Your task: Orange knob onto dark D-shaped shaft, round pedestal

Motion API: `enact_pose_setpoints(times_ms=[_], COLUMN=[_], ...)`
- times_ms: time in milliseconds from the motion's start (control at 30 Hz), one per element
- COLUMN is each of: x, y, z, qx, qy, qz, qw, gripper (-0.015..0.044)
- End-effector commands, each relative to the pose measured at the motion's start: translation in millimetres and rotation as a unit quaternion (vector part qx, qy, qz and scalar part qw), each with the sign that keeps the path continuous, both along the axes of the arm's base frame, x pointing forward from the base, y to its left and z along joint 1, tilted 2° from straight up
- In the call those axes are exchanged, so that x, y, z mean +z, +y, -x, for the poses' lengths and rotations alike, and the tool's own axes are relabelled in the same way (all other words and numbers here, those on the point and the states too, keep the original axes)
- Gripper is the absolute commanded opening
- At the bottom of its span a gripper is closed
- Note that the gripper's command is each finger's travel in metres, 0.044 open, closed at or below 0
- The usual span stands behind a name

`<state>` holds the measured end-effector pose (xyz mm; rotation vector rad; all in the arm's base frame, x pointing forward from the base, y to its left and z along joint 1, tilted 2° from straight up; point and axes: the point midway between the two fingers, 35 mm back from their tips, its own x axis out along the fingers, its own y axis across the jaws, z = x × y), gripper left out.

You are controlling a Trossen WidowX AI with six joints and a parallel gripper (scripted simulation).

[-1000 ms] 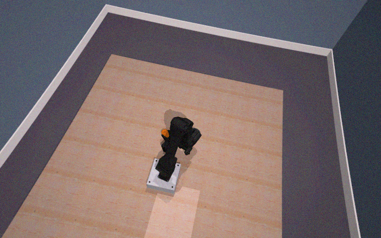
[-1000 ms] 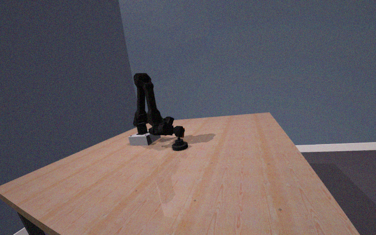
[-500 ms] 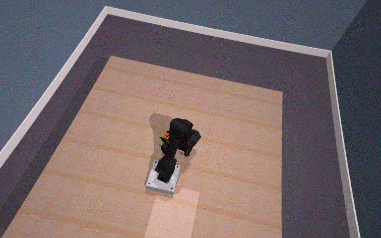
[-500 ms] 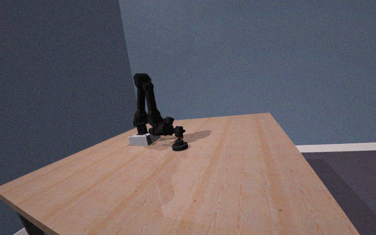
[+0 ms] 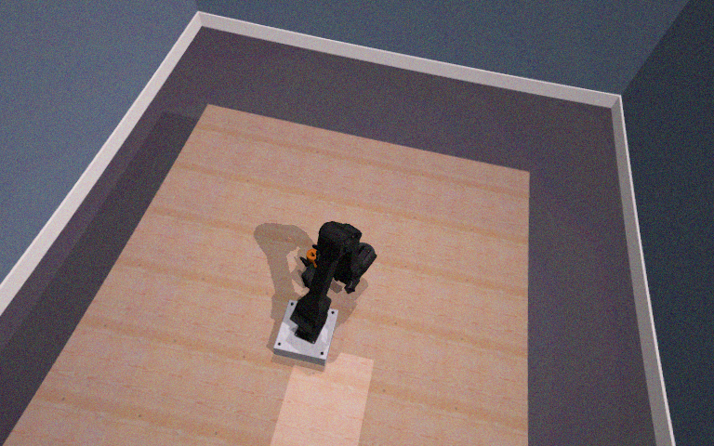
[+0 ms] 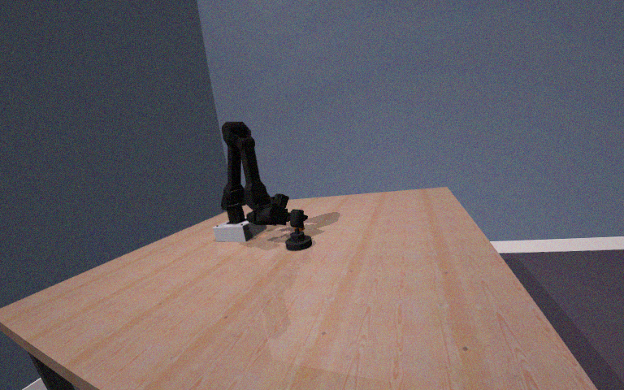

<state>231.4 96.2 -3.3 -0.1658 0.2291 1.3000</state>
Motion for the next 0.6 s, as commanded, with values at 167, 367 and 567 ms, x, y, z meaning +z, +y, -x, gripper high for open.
enact_pose_setpoints(times_ms=[167,367,567], x=[0.1,1.4,48.3], y=[0.0,-0.1,-2.6], z=[-0.1,-0.5,-5.6], qx=[0.000,0.000,0.000], qy=[0.000,0.000,-0.001], qz=[0.000,0.000,0.000], qw=[1.000,1.000,1.000], gripper=[0.0440,0.0440,0.0440])
